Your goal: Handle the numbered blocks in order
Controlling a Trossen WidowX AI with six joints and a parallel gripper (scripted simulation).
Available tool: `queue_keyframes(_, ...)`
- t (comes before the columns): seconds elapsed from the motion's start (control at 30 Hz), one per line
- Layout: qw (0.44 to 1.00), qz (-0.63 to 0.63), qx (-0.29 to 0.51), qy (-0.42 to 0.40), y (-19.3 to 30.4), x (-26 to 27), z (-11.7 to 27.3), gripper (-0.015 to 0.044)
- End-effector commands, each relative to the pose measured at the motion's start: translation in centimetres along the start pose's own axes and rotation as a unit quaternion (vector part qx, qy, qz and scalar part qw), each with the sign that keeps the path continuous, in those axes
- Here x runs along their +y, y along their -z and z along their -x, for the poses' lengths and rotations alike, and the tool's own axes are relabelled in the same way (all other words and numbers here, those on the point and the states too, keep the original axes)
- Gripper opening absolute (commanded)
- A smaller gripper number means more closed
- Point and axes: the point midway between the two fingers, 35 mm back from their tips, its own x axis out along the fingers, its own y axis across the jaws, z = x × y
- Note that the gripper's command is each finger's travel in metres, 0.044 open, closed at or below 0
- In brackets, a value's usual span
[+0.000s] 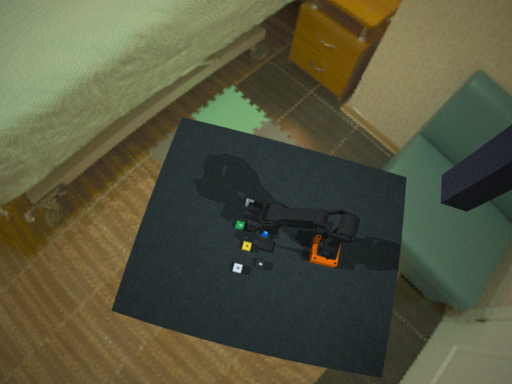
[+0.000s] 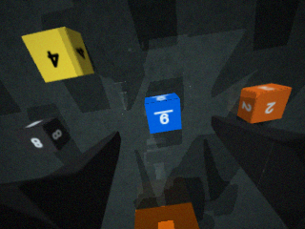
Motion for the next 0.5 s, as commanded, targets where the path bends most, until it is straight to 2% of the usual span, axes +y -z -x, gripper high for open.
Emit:
queue_keyframes(0.0, 1.0, 0.002, -0.014, 0.003, -0.5, -0.1, 2.0, 0.04)
queue_keyframes(0.17, 1.0, 0.002, -0.015, 0.003, -1.3, 1.7, 2.8, 0.04)
queue_keyframes(0.47, 1.0, 0.005, -0.016, -0.004, -2.7, 14.3, 7.5, 0.04)
